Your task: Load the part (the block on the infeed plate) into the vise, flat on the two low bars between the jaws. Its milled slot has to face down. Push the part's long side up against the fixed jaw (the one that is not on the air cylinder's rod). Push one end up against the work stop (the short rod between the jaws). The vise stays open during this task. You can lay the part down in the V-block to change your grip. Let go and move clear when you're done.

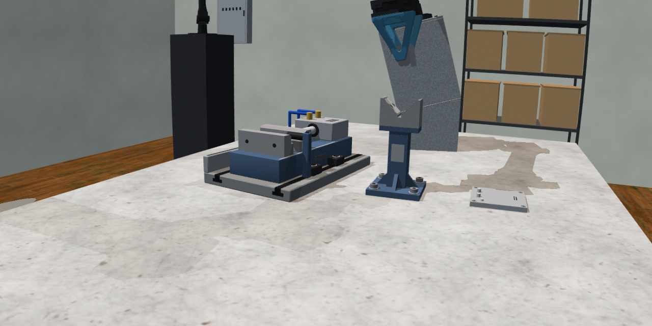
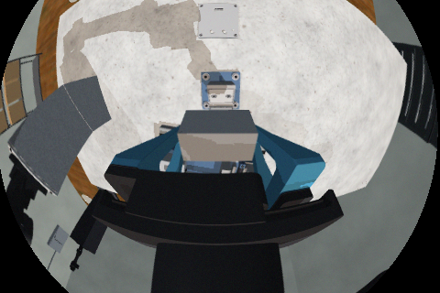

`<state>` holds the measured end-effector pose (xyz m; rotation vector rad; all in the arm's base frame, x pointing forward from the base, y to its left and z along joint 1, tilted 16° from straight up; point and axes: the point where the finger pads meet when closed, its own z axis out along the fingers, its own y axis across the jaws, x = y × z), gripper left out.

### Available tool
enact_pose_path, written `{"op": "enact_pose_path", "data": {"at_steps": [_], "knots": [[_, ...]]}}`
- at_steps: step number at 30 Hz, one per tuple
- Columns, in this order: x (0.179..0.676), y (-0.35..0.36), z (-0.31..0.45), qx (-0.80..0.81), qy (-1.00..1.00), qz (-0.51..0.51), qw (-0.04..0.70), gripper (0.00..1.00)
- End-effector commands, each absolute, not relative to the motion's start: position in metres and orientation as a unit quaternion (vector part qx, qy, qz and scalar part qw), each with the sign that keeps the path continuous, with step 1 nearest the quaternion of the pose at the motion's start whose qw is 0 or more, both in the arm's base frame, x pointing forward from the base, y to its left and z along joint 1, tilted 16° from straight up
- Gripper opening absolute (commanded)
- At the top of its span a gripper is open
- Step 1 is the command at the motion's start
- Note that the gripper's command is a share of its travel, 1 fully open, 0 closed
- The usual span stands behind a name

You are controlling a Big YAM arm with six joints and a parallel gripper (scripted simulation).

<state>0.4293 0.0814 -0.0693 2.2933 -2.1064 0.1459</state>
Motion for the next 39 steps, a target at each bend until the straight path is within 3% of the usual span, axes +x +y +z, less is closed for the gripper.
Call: {"op": "enact_pose_path", "data": {"at_steps": [1, 39], "knots": [[0.443, 0.078, -0.053, 0.737, -0.673, 0.054, -0.019, 0.0], [0.451, 0.076, -0.055, 0.734, -0.657, -0.09, -0.146, 0.0]]}}
